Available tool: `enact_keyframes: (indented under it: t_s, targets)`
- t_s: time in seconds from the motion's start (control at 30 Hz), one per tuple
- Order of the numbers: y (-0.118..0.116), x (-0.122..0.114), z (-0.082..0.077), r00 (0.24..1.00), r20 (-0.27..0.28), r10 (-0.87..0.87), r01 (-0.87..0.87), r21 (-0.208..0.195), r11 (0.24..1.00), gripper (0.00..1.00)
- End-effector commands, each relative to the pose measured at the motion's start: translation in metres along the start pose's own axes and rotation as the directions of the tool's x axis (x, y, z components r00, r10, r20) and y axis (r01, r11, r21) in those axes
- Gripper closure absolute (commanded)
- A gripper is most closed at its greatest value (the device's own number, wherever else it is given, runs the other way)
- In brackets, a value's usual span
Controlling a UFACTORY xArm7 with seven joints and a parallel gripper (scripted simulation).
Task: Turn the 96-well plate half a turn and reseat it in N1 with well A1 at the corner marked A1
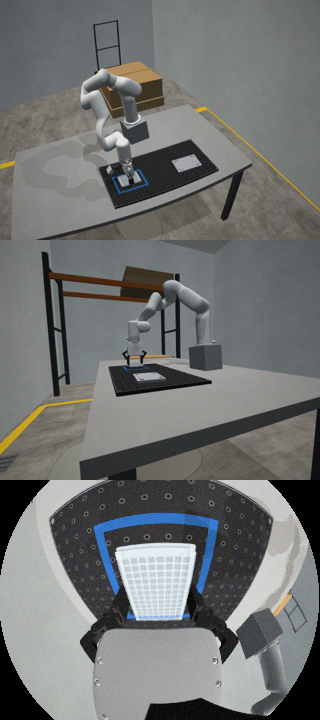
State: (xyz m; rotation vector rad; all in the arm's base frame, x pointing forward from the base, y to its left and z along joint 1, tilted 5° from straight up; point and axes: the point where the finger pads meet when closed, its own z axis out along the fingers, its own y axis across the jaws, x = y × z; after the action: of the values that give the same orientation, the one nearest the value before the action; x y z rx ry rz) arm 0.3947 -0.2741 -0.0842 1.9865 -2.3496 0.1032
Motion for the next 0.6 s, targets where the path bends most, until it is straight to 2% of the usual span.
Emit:
enact_keyframes:
  t_s: [0.0,0.57]
  targets:
    - [-0.0016,0.0004,-0.0010,1.000,-0.001,0.000,0.000,0.003,1.000,1.00]
    - [-0.0015,0.0004,0.0014,1.000,-0.001,0.000,0.000,0.003,1.000,1.00]
